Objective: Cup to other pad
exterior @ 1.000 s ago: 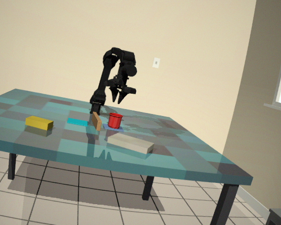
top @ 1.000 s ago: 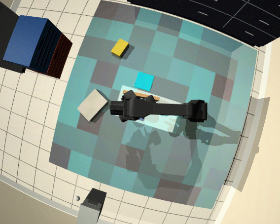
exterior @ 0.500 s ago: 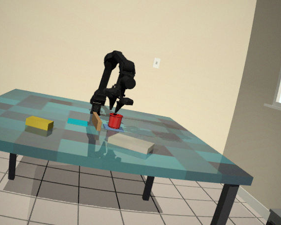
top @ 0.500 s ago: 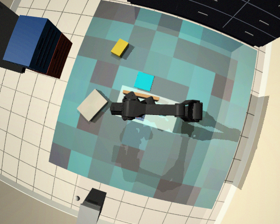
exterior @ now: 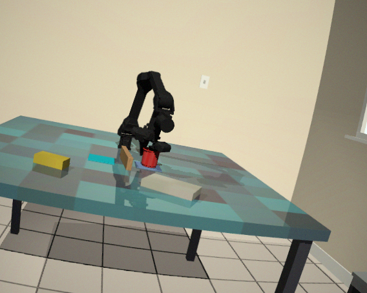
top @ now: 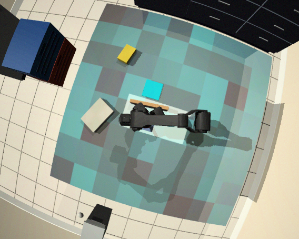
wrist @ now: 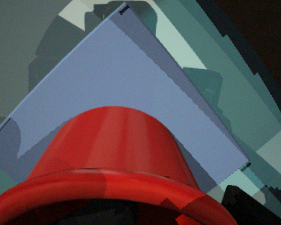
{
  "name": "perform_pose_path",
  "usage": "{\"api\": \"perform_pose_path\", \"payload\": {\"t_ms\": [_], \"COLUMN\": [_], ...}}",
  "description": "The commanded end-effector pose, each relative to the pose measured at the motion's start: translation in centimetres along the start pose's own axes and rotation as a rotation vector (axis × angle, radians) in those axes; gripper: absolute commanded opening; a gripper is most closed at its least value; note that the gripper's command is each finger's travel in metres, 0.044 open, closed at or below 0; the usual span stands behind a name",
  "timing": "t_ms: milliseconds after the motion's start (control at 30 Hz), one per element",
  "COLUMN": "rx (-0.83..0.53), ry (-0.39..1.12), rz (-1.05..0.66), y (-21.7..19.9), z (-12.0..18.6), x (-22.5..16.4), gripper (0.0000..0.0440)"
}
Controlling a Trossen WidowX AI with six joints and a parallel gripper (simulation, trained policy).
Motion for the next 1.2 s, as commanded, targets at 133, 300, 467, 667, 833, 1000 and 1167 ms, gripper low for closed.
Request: {"api": "perform_pose_path", "payload": {"t_ms": [133, 300, 467, 667, 833, 1000, 1167], "rx": [-0.001, 0.014, 0.034, 0.058, 0.075, 0.097, 0.126], "ry": [-0.006, -0.015, -0.019, -0.022, -0.021, -0.02, -0.02], "rz": [0.05, 0.054, 0.042, 0.023, -0.006, -0.044, -0.085], "y": [0.1, 0.1, 0.2, 0.1, -0.1, -0.5, -0.9], "z": [-1.9, -1.5, -0.9, 0.2, 1.3, 2.9, 4.5], "x": [0.1, 0.3, 0.4, 0.6, 0.8, 1.1, 1.8], "gripper": [0.0027, 0.0, 0.0, 0.0, 0.0, 0.0, 0.0]}}
Point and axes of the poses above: the point midway between the two fingers, 35 mm back from their tips, its own z axis back along the fingers, its own y axis across the jaws, x = y × z, the point moved 5 cm from there along z, back along the fingers, and after that the axes turned 11 degrees about -z, right-handed, at the moved point
